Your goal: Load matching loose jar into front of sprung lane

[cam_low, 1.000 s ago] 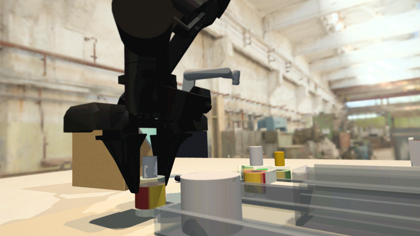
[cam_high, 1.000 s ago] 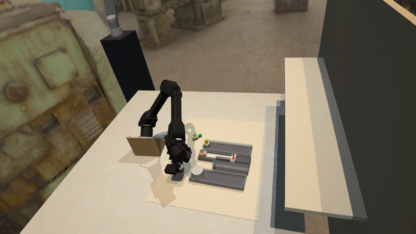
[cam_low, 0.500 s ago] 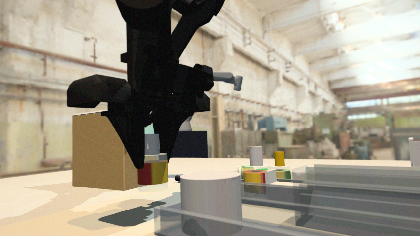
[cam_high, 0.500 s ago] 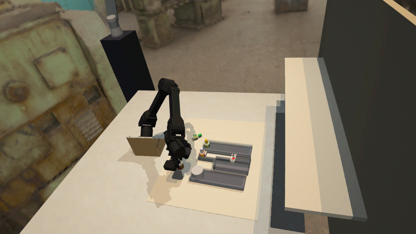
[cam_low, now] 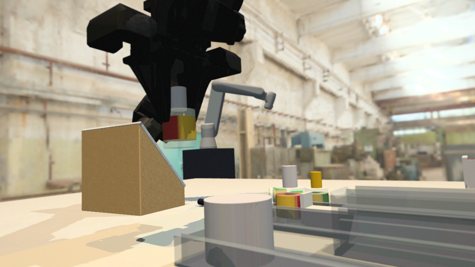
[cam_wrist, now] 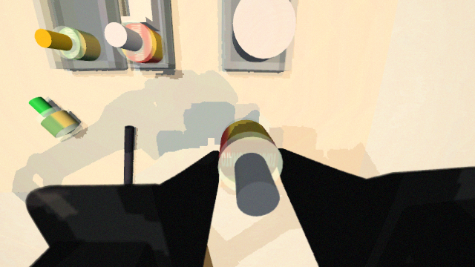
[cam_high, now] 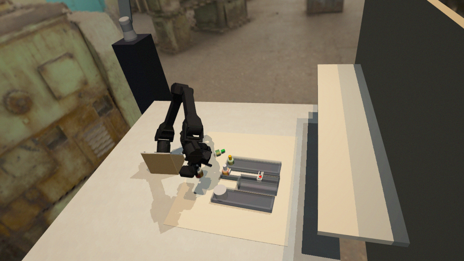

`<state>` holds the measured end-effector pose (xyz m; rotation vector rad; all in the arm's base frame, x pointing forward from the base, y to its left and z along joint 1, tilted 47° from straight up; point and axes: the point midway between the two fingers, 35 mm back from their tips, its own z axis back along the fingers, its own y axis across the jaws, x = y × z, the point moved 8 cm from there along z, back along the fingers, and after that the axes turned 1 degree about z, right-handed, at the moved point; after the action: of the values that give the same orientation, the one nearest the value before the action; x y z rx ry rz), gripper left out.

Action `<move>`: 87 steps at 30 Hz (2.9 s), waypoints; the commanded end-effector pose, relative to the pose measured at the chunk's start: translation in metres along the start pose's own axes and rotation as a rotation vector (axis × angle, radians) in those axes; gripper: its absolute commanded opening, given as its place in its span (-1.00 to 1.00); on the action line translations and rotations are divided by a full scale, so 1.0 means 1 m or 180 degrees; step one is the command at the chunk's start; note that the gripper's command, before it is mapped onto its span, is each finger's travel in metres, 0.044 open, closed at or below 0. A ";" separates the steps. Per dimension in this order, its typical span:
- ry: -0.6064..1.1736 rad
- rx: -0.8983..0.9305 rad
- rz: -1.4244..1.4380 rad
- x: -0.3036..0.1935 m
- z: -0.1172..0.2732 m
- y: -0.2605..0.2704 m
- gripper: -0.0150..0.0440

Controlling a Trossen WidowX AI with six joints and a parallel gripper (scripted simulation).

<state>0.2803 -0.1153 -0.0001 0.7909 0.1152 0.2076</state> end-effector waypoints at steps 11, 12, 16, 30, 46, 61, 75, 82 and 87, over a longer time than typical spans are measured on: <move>0.0003 -0.0014 -0.0081 0.034 -0.027 0.065 -0.49; 0.0003 -0.0010 -0.0086 0.036 -0.030 0.071 -0.49; 0.0008 0.0017 -0.0105 0.043 -0.040 0.092 -0.49; 0.0015 0.0044 -0.0115 0.045 -0.069 0.105 -0.49; 0.0015 0.0044 -0.0114 0.049 -0.072 0.105 -0.49; 0.0014 0.0044 -0.0113 0.057 -0.072 0.105 -0.49; 0.0013 0.0044 -0.0112 0.063 -0.072 0.105 -0.49; 0.0012 0.0044 -0.0112 0.067 -0.073 0.105 -0.49; 0.0012 0.0044 -0.0112 0.069 -0.073 0.105 -0.49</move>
<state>0.3104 0.0201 0.0208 0.7996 0.1650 0.1648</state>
